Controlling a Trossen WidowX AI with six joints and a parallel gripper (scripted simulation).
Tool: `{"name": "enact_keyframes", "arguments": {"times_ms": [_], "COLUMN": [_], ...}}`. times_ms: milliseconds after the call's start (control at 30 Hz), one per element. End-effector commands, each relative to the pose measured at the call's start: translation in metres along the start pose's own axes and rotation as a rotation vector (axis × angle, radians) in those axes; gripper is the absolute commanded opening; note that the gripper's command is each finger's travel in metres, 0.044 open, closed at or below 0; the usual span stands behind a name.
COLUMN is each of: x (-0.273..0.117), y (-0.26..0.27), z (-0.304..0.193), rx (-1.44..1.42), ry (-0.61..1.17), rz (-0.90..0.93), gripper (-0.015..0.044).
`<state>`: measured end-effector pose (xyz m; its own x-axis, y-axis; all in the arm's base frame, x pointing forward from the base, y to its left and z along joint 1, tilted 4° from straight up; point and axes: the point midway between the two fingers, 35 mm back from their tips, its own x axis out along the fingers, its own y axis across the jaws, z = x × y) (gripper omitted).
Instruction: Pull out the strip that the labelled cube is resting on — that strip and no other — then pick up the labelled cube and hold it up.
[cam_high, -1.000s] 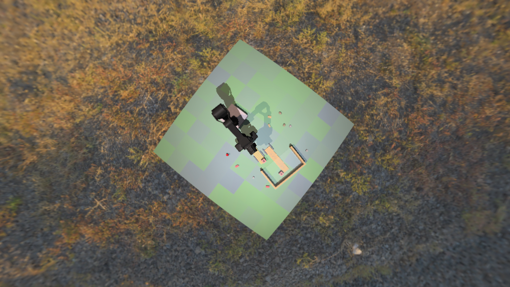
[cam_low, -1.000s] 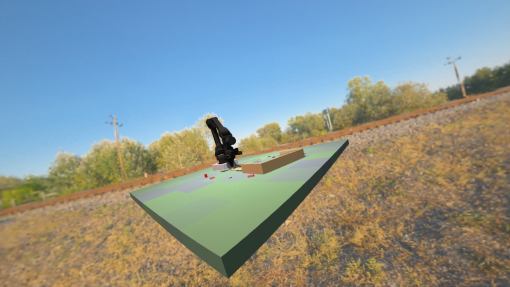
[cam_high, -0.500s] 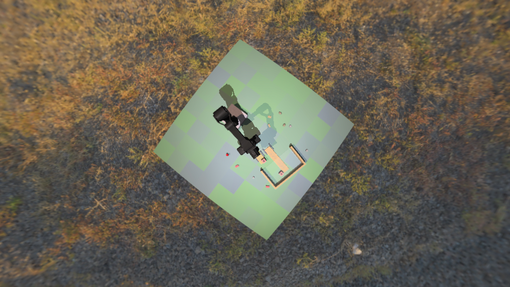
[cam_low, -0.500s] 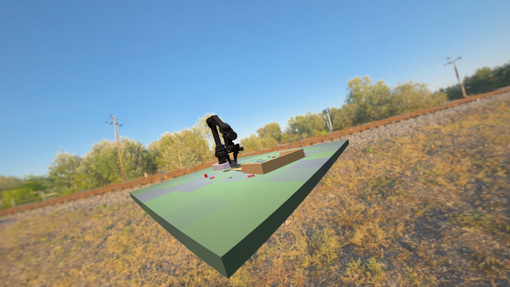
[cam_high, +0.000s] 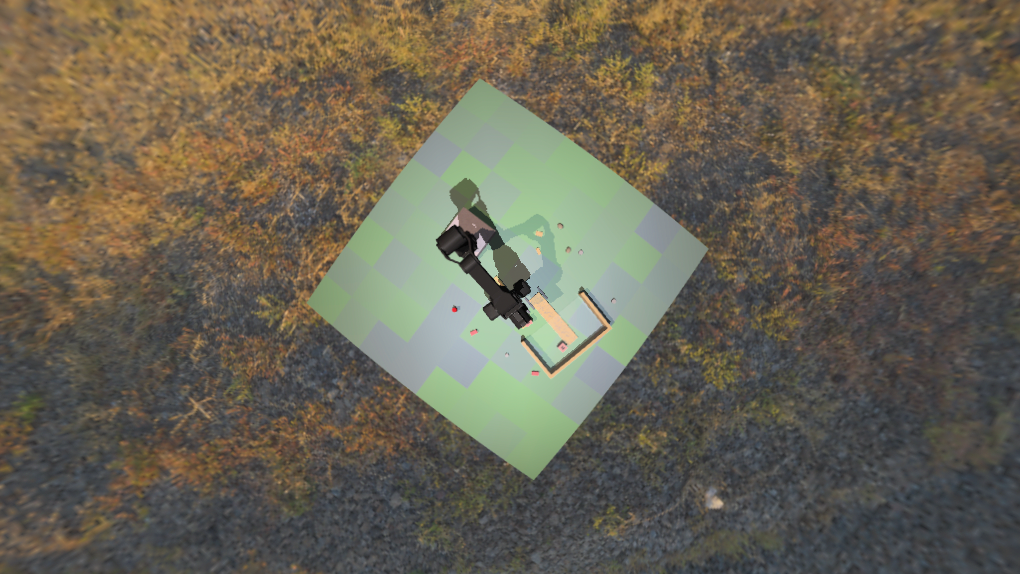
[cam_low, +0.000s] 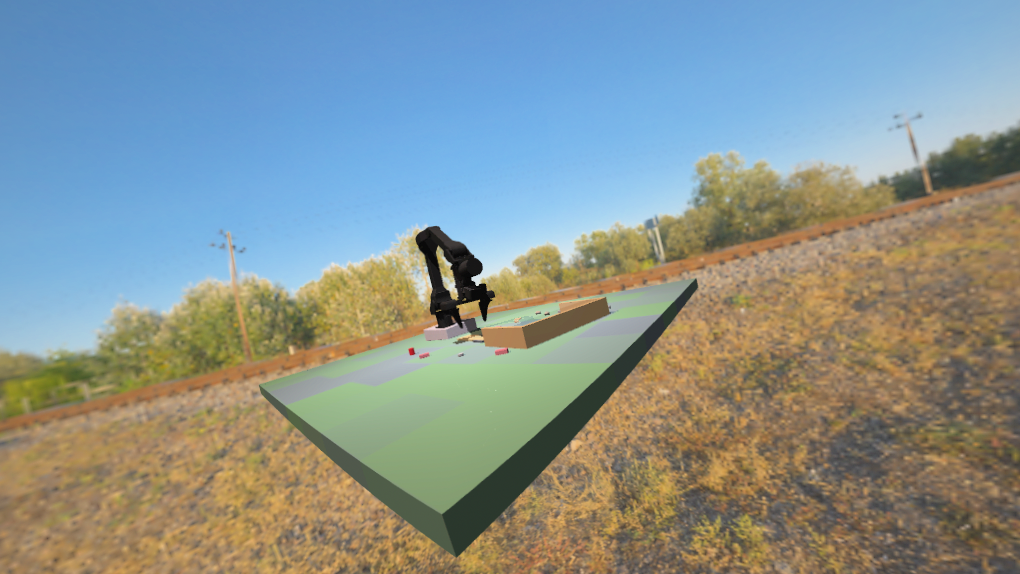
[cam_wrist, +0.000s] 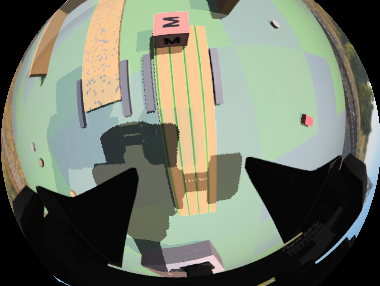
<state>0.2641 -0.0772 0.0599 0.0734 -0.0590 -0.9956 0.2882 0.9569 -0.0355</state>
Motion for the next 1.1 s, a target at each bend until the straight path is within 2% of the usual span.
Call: {"name": "enact_keyframes", "arguments": {"times_ms": [0,1067], "x": [-0.002,-0.019], "y": [0.002,0.010], "z": [0.015,0.125], "rx": [0.003,0.003], "ry": [-0.002,-0.010], "rz": [0.001,0.002], "gripper": [0.0440,0.0440]}}
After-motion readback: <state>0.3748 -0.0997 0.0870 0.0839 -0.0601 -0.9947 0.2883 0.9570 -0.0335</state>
